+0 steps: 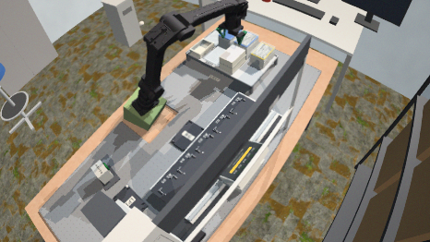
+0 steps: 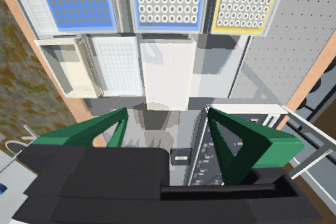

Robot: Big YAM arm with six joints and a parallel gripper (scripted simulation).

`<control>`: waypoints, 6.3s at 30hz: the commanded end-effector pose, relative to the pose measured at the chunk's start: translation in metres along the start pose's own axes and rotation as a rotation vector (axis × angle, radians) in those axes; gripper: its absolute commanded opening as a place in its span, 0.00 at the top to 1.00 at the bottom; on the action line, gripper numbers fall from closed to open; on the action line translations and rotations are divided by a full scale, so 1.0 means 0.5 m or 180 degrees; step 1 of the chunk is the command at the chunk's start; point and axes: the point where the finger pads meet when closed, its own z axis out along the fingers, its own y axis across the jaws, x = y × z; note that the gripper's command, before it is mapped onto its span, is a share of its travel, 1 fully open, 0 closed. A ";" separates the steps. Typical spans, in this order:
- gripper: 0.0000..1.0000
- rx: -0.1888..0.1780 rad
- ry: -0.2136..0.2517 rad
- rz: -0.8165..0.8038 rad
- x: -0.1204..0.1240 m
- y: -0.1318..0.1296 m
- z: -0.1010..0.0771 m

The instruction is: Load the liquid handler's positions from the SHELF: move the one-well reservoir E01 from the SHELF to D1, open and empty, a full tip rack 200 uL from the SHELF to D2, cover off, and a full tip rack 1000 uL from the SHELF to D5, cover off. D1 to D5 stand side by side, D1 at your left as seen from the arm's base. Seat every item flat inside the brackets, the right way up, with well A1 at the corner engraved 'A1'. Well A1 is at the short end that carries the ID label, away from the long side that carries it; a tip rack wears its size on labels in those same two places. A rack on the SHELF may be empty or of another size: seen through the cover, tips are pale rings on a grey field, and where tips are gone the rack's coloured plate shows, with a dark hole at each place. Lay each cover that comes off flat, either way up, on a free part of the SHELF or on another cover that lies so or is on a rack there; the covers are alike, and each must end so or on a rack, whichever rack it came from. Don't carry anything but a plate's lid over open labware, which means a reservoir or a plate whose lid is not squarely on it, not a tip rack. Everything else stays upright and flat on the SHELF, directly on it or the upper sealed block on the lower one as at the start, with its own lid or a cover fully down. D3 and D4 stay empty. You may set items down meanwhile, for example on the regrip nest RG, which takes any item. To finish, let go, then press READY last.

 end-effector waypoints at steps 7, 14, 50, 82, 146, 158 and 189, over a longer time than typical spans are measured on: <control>0.00 0.0013 -0.0015 0.0035 -0.019 -0.008 0.029; 0.00 0.0017 -0.0134 0.0069 -0.033 -0.011 0.002; 0.00 0.0007 -0.0033 0.0008 -0.022 0.079 0.031; 0.00 -0.0014 -0.0130 0.0069 -0.036 0.210 0.003; 0.00 -0.0042 -0.0125 0.0068 -0.039 0.432 0.003; 0.00 -0.0043 -0.0125 0.0068 -0.039 0.432 0.003; 0.00 -0.0010 -0.0103 0.0076 -0.145 0.180 0.006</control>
